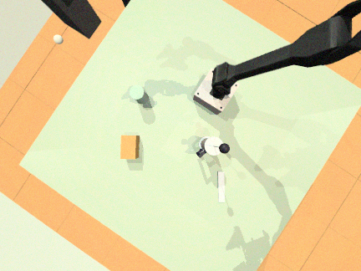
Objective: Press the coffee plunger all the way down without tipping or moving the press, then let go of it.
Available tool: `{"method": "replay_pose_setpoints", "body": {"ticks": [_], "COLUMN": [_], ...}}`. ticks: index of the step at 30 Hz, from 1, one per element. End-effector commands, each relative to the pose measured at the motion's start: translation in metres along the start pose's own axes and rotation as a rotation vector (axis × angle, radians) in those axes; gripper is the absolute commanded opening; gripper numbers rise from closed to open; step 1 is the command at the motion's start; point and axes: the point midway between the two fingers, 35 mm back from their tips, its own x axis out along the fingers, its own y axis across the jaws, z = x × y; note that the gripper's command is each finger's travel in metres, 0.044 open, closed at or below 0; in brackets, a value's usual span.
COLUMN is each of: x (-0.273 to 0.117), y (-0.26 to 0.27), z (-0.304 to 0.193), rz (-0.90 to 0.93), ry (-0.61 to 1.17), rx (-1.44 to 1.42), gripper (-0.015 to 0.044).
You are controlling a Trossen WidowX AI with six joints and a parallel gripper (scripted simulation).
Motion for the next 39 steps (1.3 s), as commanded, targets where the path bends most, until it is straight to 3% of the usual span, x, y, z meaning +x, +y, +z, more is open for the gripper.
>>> {"method": "replay_pose_setpoints", "body": {"ticks": [1, 7, 17, 33, 39], "x": [0.015, 0.028, 0.022, -0.045, -0.066], "y": [0.020, 0.045, 0.116, 0.232, 0.256], "z": [0.010, 0.029, 0.083, 0.156, 0.167], "rz": [0.061, 0.155, 0.471, 1.012, 1.113], "ry": [-0.107, -0.217, -0.361, -0.358, -0.343], "rx": [0.116, 0.281, 0.683, 1.018, 1.044], "gripper": [0.0440, 0.0440, 0.0440, 0.0440, 0.0440]}}
